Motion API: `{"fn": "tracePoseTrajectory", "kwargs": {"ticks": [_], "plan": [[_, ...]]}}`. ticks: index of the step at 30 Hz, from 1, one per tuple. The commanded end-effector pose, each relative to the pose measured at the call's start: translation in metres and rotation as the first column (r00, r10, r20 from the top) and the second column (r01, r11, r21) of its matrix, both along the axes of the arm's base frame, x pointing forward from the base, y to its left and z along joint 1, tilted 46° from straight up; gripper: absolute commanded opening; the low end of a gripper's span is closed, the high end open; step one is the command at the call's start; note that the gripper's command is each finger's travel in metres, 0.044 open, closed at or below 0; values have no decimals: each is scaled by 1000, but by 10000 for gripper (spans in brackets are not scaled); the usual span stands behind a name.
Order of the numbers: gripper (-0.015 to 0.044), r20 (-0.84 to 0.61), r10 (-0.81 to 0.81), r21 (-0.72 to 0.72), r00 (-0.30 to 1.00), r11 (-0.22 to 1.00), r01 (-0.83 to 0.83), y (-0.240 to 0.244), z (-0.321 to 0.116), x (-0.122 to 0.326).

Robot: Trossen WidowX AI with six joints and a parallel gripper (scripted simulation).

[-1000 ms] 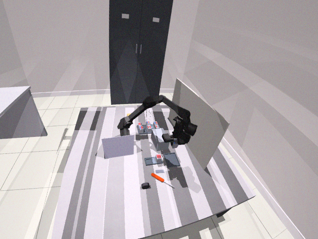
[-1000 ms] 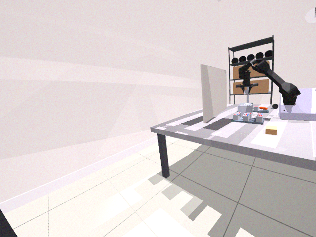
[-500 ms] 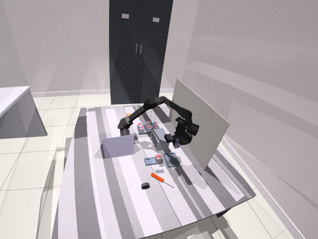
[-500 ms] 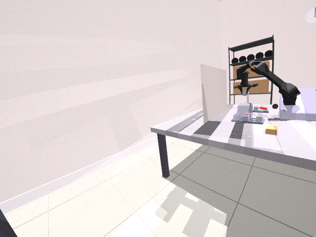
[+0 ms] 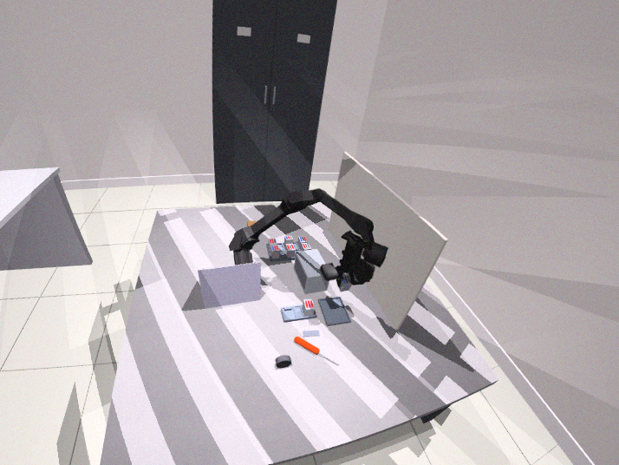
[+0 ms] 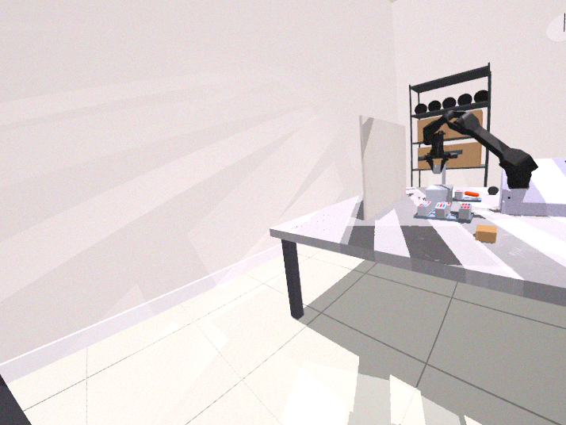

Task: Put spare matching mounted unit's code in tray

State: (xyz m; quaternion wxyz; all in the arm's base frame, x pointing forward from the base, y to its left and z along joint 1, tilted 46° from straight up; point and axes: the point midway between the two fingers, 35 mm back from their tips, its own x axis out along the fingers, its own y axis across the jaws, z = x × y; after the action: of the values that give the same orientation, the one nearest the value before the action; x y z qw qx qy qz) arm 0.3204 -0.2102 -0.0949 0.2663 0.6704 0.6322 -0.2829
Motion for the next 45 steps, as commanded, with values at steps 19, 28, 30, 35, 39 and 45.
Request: {"fn": "tracePoseTrajectory", "kwargs": {"ticks": [19, 28, 30, 35, 39, 45], "plan": [[0, -3, -4, 4, 1000, 1000, 4, 15, -17, 3], [0, -3, -4, 4, 1000, 1000, 4, 21, -23, 4], [0, -3, -4, 4, 1000, 1000, 4, 22, -25, 4], [0, -3, -4, 4, 1000, 1000, 4, 25, -28, 5], [0, -3, -4, 4, 1000, 1000, 4, 28, -31, 5], [0, -3, -4, 4, 1000, 1000, 4, 32, -35, 6]]}}
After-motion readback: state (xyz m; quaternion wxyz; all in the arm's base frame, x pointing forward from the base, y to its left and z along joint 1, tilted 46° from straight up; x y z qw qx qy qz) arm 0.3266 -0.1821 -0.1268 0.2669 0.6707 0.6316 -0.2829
